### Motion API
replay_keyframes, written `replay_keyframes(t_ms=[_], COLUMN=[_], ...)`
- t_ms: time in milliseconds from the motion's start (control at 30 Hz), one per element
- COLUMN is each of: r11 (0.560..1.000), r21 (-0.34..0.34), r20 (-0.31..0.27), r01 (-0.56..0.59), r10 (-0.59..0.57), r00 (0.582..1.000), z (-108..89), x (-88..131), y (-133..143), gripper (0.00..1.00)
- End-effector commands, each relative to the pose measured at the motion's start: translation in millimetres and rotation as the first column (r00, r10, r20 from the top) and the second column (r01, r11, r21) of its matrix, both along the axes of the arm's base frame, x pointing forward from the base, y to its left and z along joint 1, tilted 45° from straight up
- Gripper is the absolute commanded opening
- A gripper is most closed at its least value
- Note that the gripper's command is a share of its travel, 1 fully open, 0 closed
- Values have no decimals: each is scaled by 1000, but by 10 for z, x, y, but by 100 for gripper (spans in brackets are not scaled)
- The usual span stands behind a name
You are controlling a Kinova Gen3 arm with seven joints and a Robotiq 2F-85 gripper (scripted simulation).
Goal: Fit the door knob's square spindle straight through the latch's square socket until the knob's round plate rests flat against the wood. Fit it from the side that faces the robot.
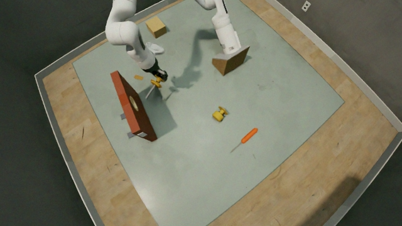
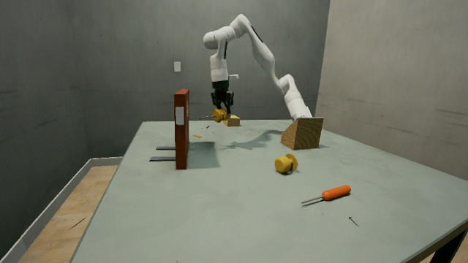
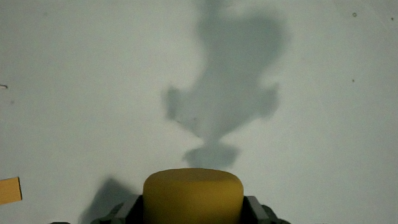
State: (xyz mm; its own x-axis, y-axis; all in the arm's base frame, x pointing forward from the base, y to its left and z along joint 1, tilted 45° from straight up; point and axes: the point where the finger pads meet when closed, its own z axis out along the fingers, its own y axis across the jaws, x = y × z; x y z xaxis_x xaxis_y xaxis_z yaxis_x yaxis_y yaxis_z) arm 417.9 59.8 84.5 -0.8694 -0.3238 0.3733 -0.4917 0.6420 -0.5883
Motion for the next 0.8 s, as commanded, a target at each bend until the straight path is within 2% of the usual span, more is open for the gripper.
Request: replay_keyframes(t_ms=[0,133,167,367,633,767], r11=[1000,998,998,998,998,997], r21=[1,-3,1,1,-3,-5], r20=[25,81,88,87,85,105], r01=[15,56,55,55,58,74], r10=[-15,-56,-55,-55,-58,-73], r00=[1000,995,995,995,995,992], z=[-31,-35,-52,-126,-134,-136], x=[-22,-19,19,51,29,27], y=[46,59,135,327,318,320], gripper=[63,63,63,63,63,63])
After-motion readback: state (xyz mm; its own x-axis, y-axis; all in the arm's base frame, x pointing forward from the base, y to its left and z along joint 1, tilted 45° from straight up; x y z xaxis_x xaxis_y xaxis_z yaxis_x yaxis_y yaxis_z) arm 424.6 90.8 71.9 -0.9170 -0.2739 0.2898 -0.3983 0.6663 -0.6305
